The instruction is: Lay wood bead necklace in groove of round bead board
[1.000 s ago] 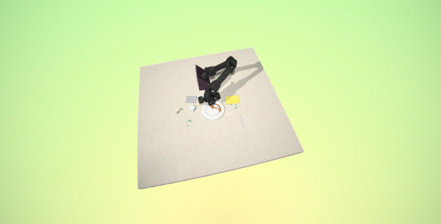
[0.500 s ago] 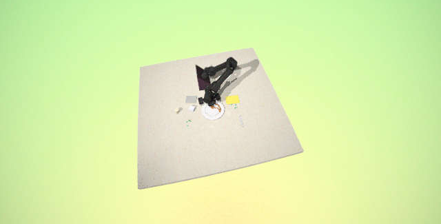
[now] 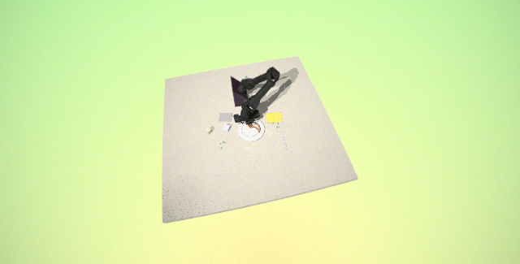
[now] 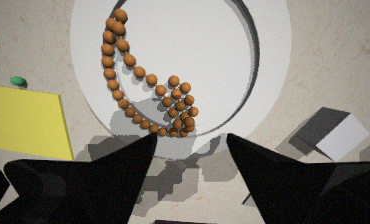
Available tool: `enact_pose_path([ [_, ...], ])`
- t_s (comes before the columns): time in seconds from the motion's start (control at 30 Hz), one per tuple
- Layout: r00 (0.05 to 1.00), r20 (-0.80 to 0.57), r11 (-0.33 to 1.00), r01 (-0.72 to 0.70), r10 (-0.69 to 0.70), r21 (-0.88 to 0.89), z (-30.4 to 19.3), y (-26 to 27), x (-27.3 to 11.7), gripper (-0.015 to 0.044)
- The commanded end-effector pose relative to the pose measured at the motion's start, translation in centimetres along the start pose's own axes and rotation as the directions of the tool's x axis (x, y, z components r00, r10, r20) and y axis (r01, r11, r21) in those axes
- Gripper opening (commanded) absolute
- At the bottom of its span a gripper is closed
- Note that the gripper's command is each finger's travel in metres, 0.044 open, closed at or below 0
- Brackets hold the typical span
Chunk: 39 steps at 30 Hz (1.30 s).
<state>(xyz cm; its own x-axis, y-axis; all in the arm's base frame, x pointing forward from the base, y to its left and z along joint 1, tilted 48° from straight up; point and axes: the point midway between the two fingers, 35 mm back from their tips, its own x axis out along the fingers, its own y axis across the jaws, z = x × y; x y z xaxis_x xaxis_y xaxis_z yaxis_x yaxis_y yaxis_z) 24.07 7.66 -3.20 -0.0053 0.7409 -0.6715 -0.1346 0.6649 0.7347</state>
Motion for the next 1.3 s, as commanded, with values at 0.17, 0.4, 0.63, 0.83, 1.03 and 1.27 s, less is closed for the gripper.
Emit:
enact_pose_path([
  [0.17,1.000,0.004,1.000,0.000,0.000,-0.002,0.0,0.0,-1.0,0.0440],
  [0.4,1.000,0.004,1.000,0.000,0.000,-0.002,0.0,0.0,-1.0,0.0440],
  [0.63,1.000,0.004,1.000,0.000,0.000,-0.002,0.0,0.0,-1.0,0.0440],
  [0.83,1.000,0.004,1.000,0.000,0.000,-0.002,0.0,0.0,-1.0,0.0440],
  [1.03,1.000,0.004,0.996,0.002,-0.001,-0.091,1.1,0.5,-1.3,0.0361],
  [1.27,1.000,0.006,0.874,0.004,-0.002,-0.486,5.7,3.5,-2.6,0.0178],
])
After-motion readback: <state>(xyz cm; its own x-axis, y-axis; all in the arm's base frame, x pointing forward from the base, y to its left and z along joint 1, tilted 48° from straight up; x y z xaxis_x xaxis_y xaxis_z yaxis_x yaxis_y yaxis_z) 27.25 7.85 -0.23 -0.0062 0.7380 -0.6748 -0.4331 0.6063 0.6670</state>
